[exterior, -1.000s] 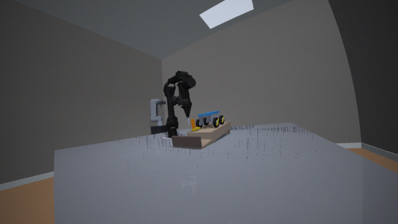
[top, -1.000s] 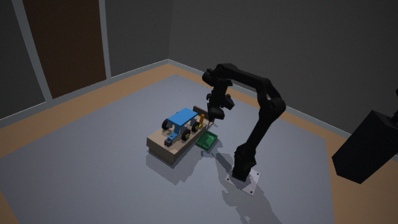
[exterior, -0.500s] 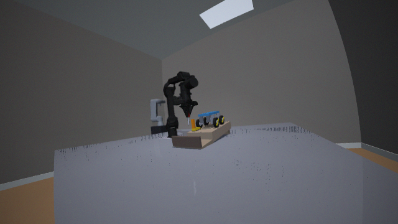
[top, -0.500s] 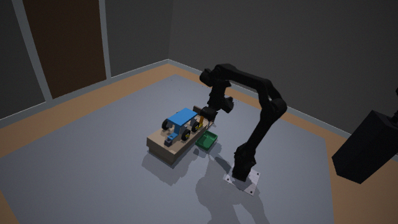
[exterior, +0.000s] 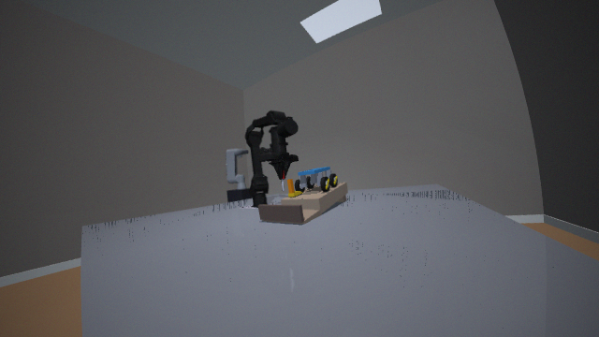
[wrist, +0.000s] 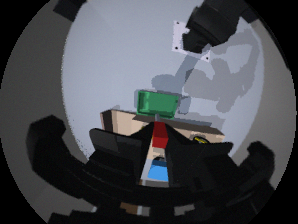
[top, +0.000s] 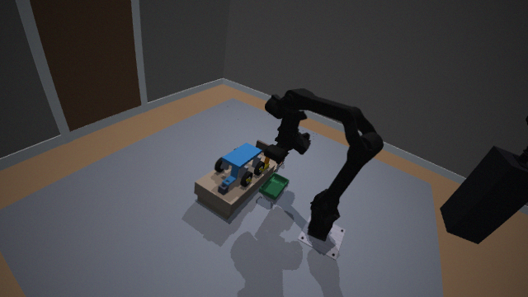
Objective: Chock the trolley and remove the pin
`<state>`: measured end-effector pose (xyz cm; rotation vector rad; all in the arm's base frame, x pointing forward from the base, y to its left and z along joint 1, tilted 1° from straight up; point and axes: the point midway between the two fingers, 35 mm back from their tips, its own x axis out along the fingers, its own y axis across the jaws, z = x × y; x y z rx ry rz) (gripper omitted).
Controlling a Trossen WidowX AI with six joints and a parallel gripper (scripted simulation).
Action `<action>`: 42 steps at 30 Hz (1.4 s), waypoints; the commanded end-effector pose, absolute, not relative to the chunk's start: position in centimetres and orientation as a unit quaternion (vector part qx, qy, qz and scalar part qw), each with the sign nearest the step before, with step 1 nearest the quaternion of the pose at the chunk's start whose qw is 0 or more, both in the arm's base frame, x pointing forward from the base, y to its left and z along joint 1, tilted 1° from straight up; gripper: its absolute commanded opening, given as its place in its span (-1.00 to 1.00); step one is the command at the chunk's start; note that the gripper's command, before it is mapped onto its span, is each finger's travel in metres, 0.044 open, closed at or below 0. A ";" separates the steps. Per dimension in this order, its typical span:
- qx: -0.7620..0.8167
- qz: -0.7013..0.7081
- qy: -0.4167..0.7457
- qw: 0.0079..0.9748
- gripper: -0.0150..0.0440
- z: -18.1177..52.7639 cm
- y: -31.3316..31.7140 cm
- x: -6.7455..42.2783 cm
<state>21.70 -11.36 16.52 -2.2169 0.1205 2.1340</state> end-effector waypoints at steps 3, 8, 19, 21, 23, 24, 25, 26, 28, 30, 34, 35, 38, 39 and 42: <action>-0.716 0.696 0.043 0.033 -0.49 15.6 -11.3 21.1; -0.714 0.698 0.060 0.015 -0.49 15.0 -11.4 21.2; -0.709 0.696 0.104 -0.027 -0.49 12.1 -12.7 21.3; -0.709 0.696 0.104 -0.027 -0.49 11.6 -13.0 21.3; -0.709 0.696 0.104 -0.027 -0.49 11.1 -13.3 21.3; -0.709 0.696 0.105 -0.028 -0.49 10.9 -13.4 21.3; -0.709 0.696 0.105 -0.028 -0.49 10.6 -13.6 21.3; -0.709 0.696 0.105 -0.028 -0.49 10.4 -13.7 21.3; -0.709 0.696 0.105 -0.028 -0.49 9.9 -13.9 21.2; -0.709 0.697 0.105 -0.028 -0.49 9.4 -14.2 21.1; -0.709 0.697 0.105 -0.028 -0.49 9.2 -14.3 21.0; -0.709 0.697 0.105 -0.028 -0.40 9.2 -14.3 21.0; -0.709 0.697 0.105 -0.028 -0.14 9.2 -14.2 21.1; -0.709 0.697 0.105 -0.028 -0.05 9.3 -14.1 21.1; -0.709 0.696 0.105 -0.028 0.15 9.2 -13.9 21.2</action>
